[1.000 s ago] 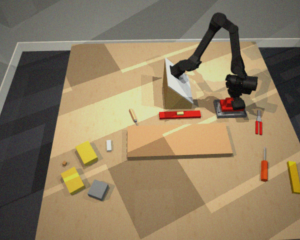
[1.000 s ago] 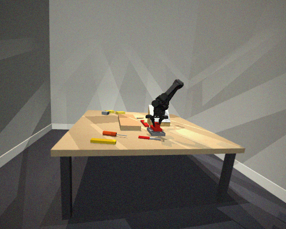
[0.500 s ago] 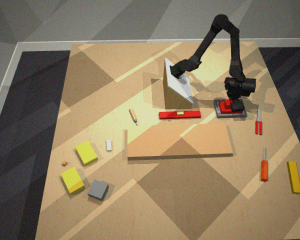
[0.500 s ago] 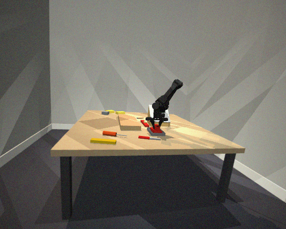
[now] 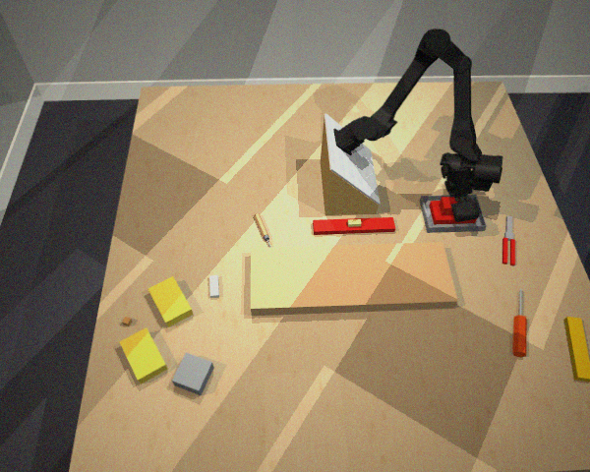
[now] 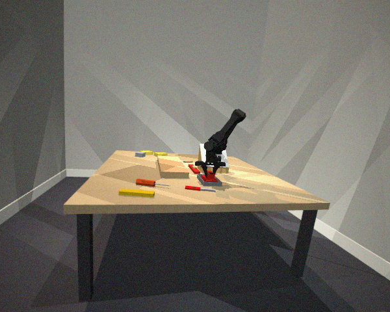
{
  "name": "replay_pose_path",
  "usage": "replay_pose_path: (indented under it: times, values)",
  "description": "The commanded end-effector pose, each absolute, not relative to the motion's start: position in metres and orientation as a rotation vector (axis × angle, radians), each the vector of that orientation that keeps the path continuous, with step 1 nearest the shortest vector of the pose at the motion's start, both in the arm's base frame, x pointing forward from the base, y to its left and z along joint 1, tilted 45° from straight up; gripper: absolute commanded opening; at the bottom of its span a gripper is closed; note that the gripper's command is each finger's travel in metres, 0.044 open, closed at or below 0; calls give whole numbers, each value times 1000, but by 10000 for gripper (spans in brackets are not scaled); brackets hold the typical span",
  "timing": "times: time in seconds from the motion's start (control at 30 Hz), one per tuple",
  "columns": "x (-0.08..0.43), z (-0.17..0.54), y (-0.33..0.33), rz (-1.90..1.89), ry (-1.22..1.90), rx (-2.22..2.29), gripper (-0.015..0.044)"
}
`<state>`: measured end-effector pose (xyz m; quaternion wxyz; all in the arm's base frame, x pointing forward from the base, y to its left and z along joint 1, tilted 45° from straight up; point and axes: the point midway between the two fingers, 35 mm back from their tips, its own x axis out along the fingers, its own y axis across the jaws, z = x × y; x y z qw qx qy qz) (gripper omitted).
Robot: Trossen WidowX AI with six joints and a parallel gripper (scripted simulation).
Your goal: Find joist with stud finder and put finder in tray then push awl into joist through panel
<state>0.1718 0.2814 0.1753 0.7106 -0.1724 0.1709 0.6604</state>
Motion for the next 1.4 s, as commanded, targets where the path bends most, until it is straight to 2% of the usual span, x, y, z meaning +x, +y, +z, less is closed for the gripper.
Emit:
replay_pose_path:
  times: [0.0, 0.23, 0.4, 0.53, 0.67, 0.97, 1.17, 1.37]
  values:
    - [172, 176, 281, 1465, 378, -383, 262]
    - [176, 200, 256, 1465, 384, -393, 440]
    - [167, 240, 215, 1464, 382, -389, 440]
    - [166, 241, 214, 1464, 381, -388, 440]
    - [208, 205, 212, 1366, 475, -401, 440]
    - [304, 115, 126, 1097, 768, -378, 440]
    - [330, 54, 55, 969, 939, -320, 440]
    - [327, -9, -18, 871, 1095, -229, 440]
